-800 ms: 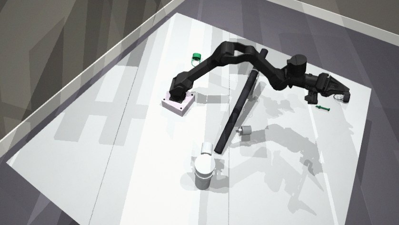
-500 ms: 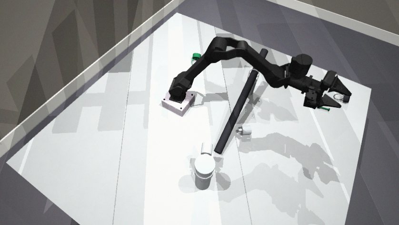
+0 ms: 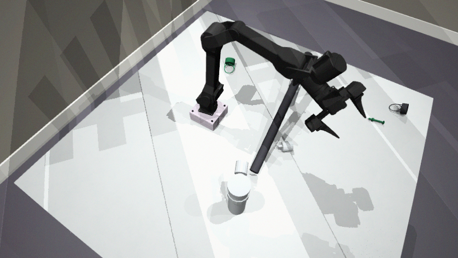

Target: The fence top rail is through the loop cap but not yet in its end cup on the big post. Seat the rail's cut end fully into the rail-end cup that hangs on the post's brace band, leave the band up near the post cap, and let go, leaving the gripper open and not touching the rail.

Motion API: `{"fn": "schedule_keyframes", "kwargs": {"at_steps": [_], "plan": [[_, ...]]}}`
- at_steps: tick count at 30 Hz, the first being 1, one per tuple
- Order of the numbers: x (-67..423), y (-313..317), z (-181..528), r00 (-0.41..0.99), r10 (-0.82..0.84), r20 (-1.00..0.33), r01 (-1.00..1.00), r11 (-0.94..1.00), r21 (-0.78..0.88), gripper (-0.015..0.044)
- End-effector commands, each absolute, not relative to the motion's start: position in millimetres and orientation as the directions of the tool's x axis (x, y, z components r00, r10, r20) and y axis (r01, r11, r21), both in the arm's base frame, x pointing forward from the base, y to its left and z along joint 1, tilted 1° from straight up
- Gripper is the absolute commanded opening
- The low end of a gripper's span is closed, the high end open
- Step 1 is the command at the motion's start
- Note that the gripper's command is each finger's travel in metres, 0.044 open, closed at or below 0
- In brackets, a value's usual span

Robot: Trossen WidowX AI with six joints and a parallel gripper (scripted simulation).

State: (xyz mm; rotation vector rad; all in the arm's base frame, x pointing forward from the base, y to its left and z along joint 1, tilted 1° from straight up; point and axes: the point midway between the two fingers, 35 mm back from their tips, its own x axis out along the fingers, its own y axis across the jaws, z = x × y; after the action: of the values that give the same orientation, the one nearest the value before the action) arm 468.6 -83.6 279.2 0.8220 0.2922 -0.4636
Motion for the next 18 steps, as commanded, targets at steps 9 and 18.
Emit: {"fn": "schedule_keyframes", "kwargs": {"at_steps": [9, 18], "plan": [[281.7, -88.2, 234.2, 0.556, -0.162, -0.815, 0.350, 0.935, 0.053, 0.0440], [256.9, -85.2, 228.8, 0.507, -0.139, -0.851, 0.285, 0.958, 0.014, 0.0440]]}}
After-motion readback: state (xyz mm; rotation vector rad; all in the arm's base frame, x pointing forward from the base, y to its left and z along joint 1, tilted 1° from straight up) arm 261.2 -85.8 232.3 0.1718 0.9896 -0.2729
